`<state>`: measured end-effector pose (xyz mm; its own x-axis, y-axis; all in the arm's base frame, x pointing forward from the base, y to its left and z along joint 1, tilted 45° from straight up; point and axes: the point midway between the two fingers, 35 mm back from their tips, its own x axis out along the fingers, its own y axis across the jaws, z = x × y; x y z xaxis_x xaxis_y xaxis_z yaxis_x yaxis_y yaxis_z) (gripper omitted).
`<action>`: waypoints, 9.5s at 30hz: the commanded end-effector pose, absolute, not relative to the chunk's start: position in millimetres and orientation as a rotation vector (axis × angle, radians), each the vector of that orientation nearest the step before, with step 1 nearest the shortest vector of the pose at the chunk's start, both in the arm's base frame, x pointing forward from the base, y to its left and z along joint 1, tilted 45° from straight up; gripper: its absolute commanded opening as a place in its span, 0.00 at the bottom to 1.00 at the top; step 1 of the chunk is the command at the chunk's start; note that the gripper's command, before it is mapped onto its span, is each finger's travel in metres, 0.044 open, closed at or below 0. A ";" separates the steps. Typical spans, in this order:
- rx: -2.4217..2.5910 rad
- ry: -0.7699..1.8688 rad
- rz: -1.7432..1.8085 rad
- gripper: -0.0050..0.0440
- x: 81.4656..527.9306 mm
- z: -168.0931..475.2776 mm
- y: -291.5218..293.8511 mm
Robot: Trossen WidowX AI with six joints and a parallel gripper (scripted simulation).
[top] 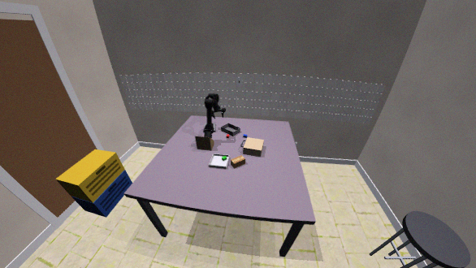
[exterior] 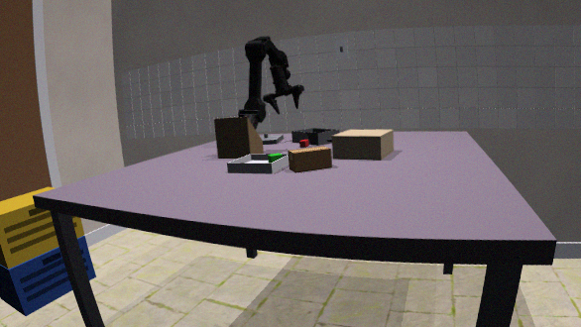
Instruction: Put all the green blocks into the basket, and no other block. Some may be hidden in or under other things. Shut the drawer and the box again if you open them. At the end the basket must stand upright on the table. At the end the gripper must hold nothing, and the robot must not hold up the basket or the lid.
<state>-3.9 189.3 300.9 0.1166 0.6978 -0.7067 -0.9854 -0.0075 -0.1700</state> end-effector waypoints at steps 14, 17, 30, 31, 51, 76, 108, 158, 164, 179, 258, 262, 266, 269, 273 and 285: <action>-0.855 0.378 1.697 1.00 -118.5 303.0 175.2; -0.855 0.378 1.697 1.00 -119.1 298.2 179.8; -0.855 0.378 1.697 1.00 -126.2 245.3 232.3; -0.855 0.378 1.697 1.00 -126.2 245.3 232.3; -0.855 0.378 1.697 1.00 -127.9 232.1 245.3; -0.855 0.378 1.697 0.10 -129.0 224.1 253.3; -0.855 0.378 1.697 0.10 -125.2 252.4 225.2; -1.244 -0.097 1.828 0.10 67.6 299.0 196.1; -1.393 -0.302 1.855 0.10 122.4 283.7 188.1; -1.393 -0.302 1.855 0.10 135.1 251.8 211.0; -1.383 -0.288 1.853 1.00 133.5 275.4 187.1; -1.383 -0.288 1.853 1.00 133.9 278.4 184.1; -1.199 -0.038 1.817 1.00 165.7 262.3 172.2; -1.198 -0.037 1.817 1.00 193.7 253.1 166.6; -1.104 0.083 1.790 1.00 209.8 243.7 159.3; -0.815 0.423 1.679 1.00 298.2 182.2 109.1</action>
